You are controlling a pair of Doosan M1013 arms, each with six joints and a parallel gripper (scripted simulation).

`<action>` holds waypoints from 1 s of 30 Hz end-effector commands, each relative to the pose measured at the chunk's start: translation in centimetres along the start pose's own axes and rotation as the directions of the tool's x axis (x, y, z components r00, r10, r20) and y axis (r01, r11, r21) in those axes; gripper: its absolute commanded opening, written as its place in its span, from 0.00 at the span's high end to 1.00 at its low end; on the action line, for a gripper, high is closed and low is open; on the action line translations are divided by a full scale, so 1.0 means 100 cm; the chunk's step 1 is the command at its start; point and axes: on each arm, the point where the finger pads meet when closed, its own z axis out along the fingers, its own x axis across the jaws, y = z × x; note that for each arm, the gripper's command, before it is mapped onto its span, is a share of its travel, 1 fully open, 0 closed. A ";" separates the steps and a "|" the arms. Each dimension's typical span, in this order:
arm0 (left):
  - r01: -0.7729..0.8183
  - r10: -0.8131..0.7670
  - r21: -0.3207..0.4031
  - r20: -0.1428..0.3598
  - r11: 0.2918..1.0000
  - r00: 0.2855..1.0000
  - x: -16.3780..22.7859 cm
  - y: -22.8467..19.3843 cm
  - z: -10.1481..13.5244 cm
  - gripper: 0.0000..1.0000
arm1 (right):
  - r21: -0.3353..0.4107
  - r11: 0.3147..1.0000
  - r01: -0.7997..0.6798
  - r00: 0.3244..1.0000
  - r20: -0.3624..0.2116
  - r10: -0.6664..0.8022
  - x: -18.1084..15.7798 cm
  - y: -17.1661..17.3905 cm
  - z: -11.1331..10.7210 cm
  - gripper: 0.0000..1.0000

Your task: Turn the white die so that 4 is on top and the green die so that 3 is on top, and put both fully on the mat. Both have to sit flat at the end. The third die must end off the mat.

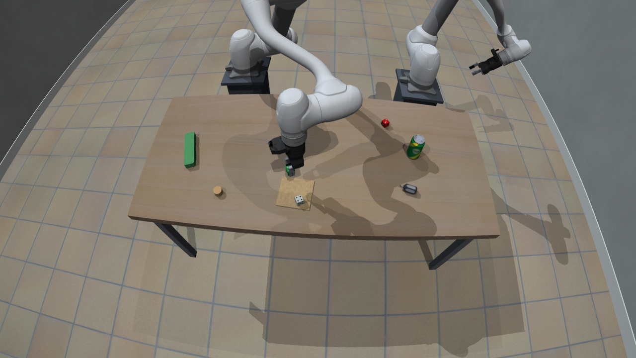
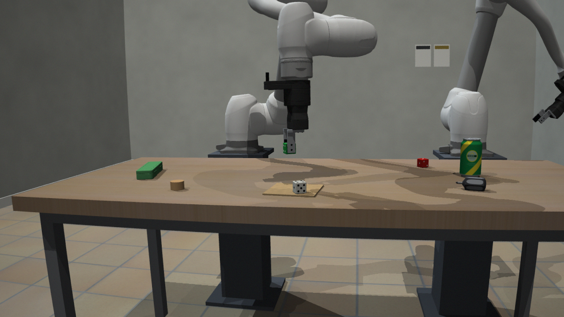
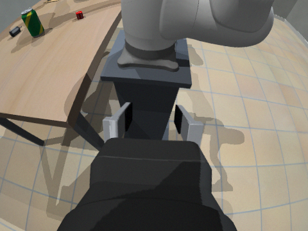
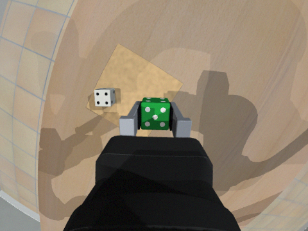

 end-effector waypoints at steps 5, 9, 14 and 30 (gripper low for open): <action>0.007 -0.007 0.003 -0.007 1.000 1.000 0.004 -0.003 0.002 0.00 | 0.002 1.000 -0.003 1.000 0.002 0.003 -0.001 0.001 0.016 0.43; 0.007 -0.007 0.003 -0.007 1.000 1.000 0.004 -0.003 0.002 0.00 | 0.002 1.000 -0.003 1.000 0.002 0.003 -0.001 0.001 0.034 0.43; 0.007 -0.007 0.003 -0.007 1.000 1.000 0.004 -0.003 0.002 0.00 | 0.002 1.000 -0.003 1.000 0.002 0.003 -0.001 0.000 0.059 0.43; 0.007 -0.007 0.003 -0.007 1.000 1.000 0.004 -0.003 0.002 0.00 | 0.002 1.000 -0.003 1.000 0.002 0.003 -0.001 0.000 0.091 0.43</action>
